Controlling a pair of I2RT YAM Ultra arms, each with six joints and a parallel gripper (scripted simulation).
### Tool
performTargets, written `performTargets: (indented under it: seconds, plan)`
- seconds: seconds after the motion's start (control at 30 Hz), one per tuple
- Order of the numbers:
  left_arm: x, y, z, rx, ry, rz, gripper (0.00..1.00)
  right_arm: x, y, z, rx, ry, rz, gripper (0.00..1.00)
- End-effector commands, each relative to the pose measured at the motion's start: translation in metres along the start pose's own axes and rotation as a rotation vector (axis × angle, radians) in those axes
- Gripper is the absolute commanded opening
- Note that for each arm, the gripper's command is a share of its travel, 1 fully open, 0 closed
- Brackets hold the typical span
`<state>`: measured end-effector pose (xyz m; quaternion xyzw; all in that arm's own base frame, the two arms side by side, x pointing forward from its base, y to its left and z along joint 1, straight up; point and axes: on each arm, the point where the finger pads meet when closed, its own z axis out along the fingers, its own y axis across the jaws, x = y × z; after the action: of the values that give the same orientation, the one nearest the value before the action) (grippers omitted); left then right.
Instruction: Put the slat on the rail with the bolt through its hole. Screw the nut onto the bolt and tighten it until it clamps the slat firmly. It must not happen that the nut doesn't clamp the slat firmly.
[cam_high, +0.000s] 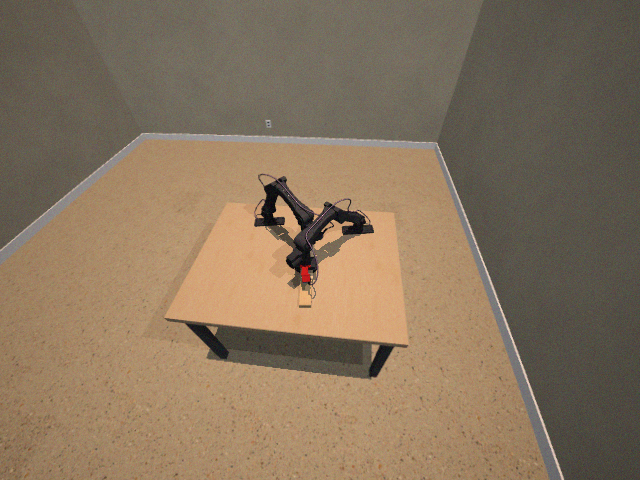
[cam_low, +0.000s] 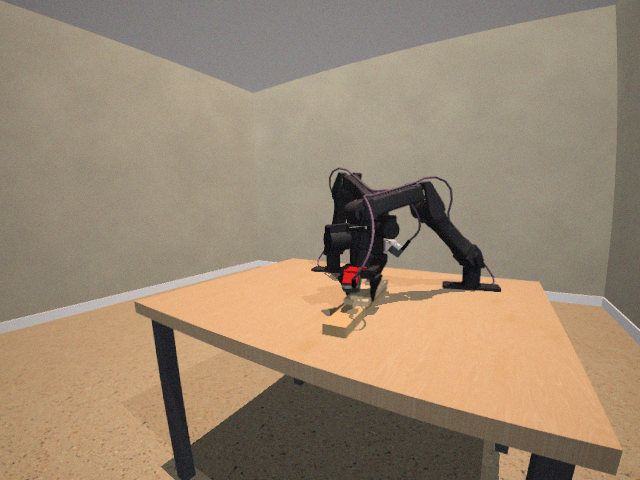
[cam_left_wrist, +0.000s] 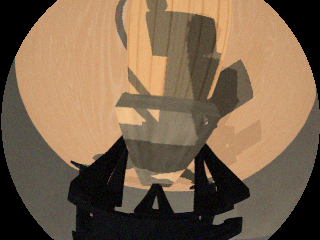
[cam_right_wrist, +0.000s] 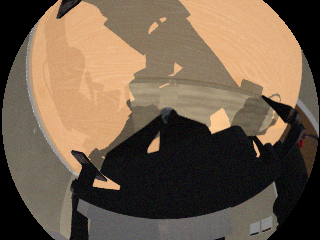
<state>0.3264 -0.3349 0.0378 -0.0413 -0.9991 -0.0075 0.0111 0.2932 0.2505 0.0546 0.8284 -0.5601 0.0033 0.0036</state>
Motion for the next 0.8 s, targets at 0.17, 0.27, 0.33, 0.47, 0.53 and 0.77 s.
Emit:
performTargets:
  seconds: [0.17, 0.27, 0.33, 0.47, 0.53, 0.77]
  plan:
    - [-0.0014, -0.0012, -0.0056, 0.01, -0.011, 0.0, 0.72, -0.0006, -0.0015, -0.0036, 0.01, -0.004, 0.0, 0.11]
    - [-0.0014, -0.0012, -0.0056, 0.01, -0.011, 0.0, 0.72, -0.0006, -0.0015, -0.0036, 0.01, -0.005, 0.059, 0.11]
    - [-0.0014, -0.0012, -0.0056, 0.01, -0.011, 0.0, 0.72, -0.0006, -0.0015, -0.0036, 0.01, -0.005, 0.138, 0.11]
    - [-0.0014, -0.0012, -0.0056, 0.01, -0.011, 0.0, 0.72, -0.0006, -0.0015, -0.0036, 0.01, -0.007, 0.296, 0.11]
    - [-0.0014, -0.0012, -0.0056, 0.01, -0.011, 0.0, 0.72, -0.0006, -0.0015, -0.0036, 0.01, -0.007, 0.296, 0.11]
    - [-0.0014, -0.0012, -0.0056, 0.01, -0.011, 0.0, 0.72, -0.0006, -0.0015, -0.0036, 0.009, -0.009, 0.573, 0.11]
